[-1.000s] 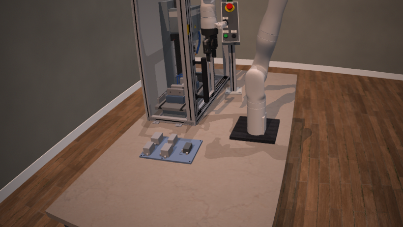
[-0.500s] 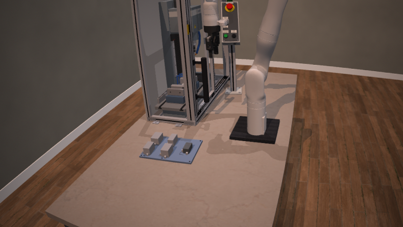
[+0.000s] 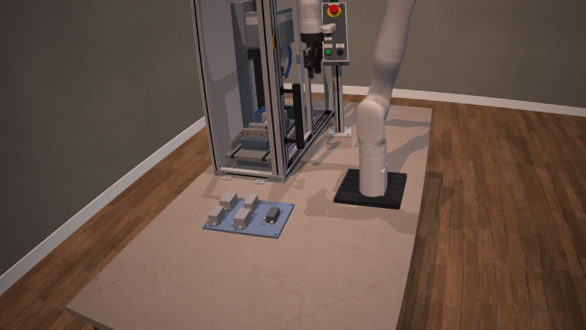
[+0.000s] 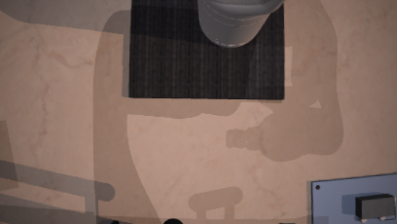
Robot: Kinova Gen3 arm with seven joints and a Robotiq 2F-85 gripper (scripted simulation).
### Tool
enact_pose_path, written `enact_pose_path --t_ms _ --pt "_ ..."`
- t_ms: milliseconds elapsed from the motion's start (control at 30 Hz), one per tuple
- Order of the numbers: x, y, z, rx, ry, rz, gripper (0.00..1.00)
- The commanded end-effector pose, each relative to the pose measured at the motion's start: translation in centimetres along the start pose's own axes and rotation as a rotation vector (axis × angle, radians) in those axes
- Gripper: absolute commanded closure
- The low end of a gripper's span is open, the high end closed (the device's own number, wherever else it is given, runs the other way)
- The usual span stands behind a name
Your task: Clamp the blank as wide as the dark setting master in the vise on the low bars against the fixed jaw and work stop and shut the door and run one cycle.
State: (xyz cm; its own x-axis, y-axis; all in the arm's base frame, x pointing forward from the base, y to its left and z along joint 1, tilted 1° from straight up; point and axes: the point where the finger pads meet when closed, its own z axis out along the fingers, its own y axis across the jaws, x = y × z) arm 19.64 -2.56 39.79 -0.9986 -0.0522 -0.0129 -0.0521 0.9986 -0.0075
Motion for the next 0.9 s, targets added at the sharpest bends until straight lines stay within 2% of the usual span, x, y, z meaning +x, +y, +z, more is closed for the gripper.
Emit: enact_pose_path --t_ms 0,100,500,667,867 --pt "0.0 -1.3 -0.2 0.0 -0.001 0.0 0.2" --pt "0.0 -3.2 -0.5 0.0 -0.001 0.0 0.2" --pt "0.0 -3.2 -0.5 0.0 -0.001 0.0 0.2" --pt "0.0 -3.2 -0.5 0.0 -0.106 0.0 0.2" --pt "0.0 -3.2 -0.5 0.0 -0.106 0.0 0.2"
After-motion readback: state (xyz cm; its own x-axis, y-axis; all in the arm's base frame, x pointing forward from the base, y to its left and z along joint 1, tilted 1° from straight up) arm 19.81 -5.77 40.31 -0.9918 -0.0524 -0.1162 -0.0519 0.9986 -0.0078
